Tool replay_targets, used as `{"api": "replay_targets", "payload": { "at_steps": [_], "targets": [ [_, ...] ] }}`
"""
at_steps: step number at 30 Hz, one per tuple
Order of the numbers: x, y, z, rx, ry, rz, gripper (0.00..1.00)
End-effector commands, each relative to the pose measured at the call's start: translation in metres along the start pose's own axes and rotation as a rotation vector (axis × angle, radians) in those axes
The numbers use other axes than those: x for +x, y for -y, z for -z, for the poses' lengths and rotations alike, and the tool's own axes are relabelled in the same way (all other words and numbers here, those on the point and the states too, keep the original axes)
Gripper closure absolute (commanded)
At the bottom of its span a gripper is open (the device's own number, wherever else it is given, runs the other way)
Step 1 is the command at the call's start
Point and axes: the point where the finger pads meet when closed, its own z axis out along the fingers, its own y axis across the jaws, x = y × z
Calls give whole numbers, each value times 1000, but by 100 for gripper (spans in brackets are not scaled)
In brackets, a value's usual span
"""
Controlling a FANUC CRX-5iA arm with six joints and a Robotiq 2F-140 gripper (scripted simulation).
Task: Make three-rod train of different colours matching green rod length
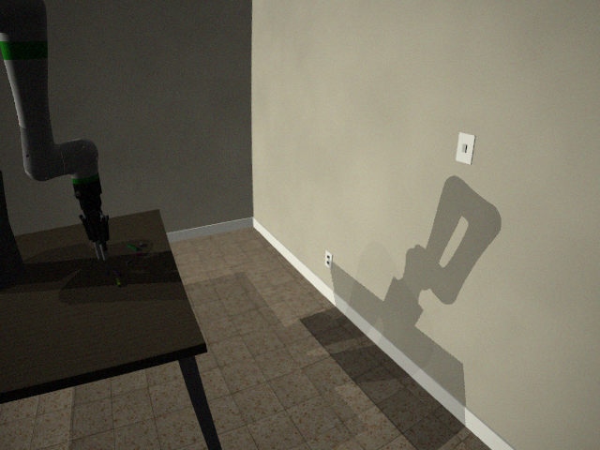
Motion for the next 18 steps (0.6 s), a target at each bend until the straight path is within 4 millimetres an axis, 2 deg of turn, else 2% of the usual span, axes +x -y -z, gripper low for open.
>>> {"api": "replay_targets", "payload": {
  "at_steps": [1, 18],
  "targets": [
    [0, 0, -1, 0, 0, 0, 85],
    [0, 0, -18, -1, -1, 0, 85]
  ]
}}
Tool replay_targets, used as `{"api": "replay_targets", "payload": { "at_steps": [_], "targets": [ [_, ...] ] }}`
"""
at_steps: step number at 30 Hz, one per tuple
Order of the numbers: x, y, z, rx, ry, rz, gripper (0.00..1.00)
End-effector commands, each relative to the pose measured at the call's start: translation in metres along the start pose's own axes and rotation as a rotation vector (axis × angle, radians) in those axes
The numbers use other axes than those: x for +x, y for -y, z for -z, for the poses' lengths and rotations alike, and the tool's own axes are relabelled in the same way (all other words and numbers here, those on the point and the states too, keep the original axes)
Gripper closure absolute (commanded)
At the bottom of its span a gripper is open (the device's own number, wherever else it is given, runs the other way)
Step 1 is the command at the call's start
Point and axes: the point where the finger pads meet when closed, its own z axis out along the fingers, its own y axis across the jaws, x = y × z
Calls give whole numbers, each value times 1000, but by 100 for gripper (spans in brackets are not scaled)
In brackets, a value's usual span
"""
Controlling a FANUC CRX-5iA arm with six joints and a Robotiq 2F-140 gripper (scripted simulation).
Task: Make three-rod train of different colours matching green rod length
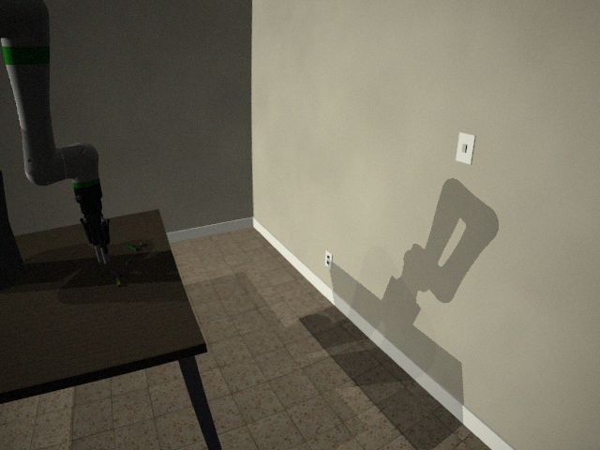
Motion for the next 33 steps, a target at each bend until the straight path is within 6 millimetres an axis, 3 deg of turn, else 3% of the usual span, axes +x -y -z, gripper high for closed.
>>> {"api": "replay_targets", "payload": {
  "at_steps": [1, 20, 33],
  "targets": [
    [0, 0, -6, -1, -1, 0, 85],
    [-1, 1, -33, -1, -1, 0, 85],
    [-1, 1, -39, -1, -1, 0, 85]
  ]
}}
